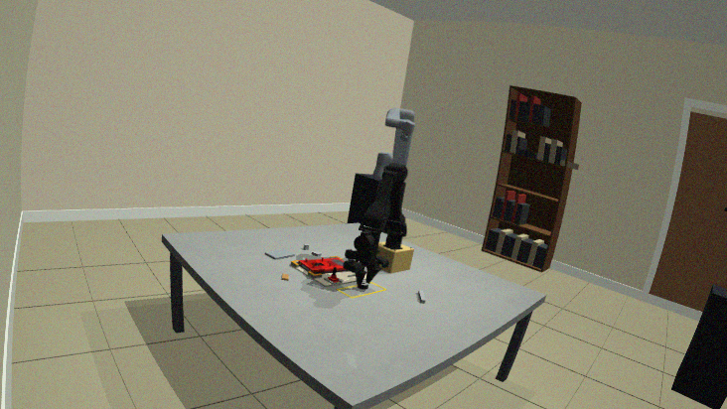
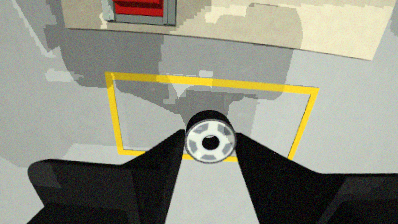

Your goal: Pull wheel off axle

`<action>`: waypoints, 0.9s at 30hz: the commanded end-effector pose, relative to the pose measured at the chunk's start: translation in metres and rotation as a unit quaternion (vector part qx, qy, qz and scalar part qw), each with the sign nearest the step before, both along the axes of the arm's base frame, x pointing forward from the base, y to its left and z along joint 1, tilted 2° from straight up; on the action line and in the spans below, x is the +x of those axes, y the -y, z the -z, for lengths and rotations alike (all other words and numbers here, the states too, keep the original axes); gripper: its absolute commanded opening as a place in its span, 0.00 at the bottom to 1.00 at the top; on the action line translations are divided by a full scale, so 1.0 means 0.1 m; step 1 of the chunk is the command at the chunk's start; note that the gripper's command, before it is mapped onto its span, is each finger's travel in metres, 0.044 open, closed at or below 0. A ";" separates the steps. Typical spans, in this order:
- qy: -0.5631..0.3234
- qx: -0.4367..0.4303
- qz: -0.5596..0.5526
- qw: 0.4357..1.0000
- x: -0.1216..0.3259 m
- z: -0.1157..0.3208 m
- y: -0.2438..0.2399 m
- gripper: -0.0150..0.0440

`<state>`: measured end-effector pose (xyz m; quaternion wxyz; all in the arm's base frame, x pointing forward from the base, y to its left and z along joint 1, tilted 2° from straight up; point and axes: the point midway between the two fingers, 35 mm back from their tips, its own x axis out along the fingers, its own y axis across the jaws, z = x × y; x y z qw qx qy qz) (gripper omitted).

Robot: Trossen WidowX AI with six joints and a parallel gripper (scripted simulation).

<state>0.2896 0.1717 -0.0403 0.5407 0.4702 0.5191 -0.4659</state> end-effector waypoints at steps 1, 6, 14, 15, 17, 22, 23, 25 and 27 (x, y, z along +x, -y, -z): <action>-0.003 0.000 0.000 1.000 -0.02 0.15 0.02 0.25; -0.005 -0.003 0.000 1.000 -0.03 0.11 0.02 0.39; -0.005 -0.003 0.000 1.000 -0.03 0.09 0.02 0.74; -0.004 -0.003 0.000 1.000 -0.03 0.05 0.02 0.76; -0.004 -0.002 0.000 1.000 -0.02 -0.08 0.01 0.76; -0.003 0.000 0.000 1.000 -0.04 -0.49 0.01 0.76; -0.003 0.000 0.000 1.000 -0.04 -0.49 0.01 0.76; 0.002 0.001 -0.001 1.000 -0.02 -0.45 0.00 0.81; 0.001 0.001 -0.001 1.000 -0.11 -0.53 0.06 0.90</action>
